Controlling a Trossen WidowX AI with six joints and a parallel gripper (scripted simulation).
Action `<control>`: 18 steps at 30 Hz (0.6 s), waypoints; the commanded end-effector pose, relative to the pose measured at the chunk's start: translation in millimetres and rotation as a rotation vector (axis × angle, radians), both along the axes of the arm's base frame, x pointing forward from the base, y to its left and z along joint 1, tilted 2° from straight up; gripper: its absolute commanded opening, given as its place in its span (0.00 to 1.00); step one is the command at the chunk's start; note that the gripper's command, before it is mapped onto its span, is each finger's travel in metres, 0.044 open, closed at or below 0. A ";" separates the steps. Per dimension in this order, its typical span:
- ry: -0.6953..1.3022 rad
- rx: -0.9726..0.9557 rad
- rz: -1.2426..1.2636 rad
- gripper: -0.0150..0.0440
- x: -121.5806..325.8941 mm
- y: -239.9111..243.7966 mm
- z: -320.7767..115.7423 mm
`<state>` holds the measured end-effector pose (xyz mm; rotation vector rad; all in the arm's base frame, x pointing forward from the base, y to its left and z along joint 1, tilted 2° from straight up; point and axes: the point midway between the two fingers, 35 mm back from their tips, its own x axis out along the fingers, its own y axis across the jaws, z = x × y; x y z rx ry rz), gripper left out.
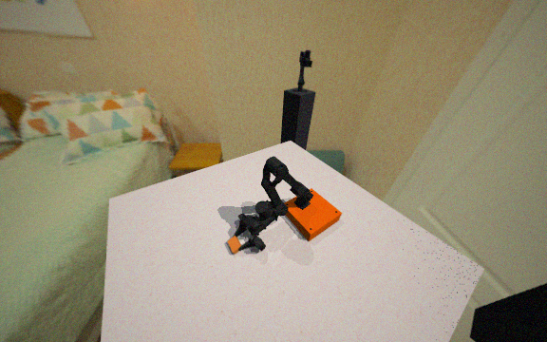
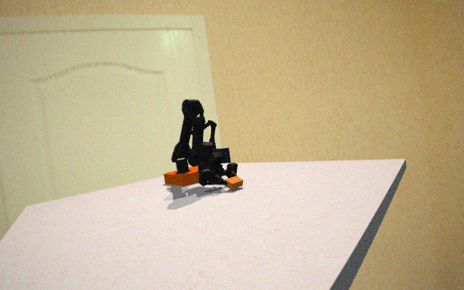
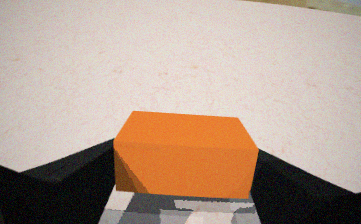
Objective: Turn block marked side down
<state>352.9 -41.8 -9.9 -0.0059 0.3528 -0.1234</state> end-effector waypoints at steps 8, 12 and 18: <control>-0.001 -0.002 0.006 0.30 -0.9 0.8 0.2; -0.001 -0.002 0.006 0.48 -0.9 0.8 0.2; -0.001 -0.002 0.006 0.74 -0.9 0.8 0.2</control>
